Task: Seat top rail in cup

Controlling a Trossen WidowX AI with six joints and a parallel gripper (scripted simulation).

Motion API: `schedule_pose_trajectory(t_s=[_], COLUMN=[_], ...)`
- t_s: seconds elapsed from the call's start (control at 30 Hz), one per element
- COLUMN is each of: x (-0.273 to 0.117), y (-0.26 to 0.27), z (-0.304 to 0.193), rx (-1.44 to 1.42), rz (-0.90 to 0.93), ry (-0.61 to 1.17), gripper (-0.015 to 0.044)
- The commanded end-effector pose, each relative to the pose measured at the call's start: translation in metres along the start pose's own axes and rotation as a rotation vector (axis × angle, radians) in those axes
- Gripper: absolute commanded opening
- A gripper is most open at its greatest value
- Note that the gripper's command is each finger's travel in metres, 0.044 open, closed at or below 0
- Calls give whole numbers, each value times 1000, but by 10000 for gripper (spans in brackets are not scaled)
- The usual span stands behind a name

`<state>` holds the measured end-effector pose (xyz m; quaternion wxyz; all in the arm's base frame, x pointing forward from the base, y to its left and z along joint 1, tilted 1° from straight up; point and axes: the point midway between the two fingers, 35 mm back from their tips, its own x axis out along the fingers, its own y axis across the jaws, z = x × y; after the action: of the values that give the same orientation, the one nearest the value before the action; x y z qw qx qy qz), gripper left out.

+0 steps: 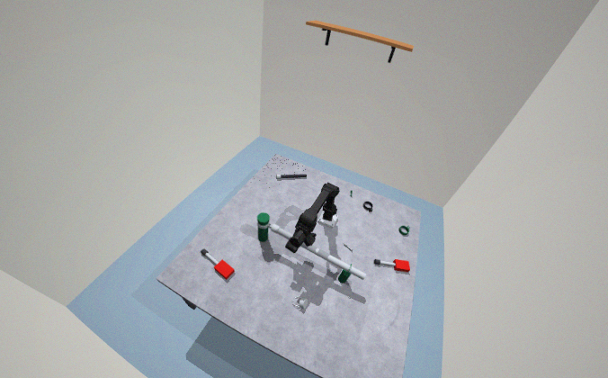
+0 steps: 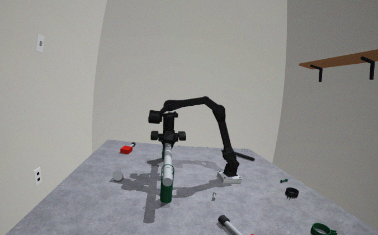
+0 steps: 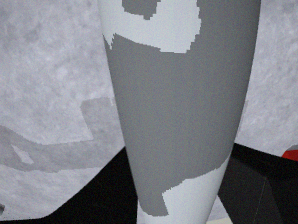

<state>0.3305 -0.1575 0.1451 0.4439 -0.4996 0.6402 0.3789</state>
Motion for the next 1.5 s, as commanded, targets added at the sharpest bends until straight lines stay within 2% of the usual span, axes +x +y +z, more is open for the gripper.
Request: schedule_pose_trajectory(t_s=[0.0, 0.3, 0.5, 0.73, 0.87, 1.03, 1.47], x=[-1, -2, -21, -46, -49, -84, -86], y=[0, 0, -1, 1, 2, 7, 7], z=[0, 1, 12, 27, 25, 26, 26], rx=[1, 1, 0, 0, -5, -16, -17], rz=[-1, -1, -1, 0, -13, -99, -103], ry=[0, 0, -2, -3, 1, 5, 5], gripper=[53, 289, 440, 440, 440, 440, 440])
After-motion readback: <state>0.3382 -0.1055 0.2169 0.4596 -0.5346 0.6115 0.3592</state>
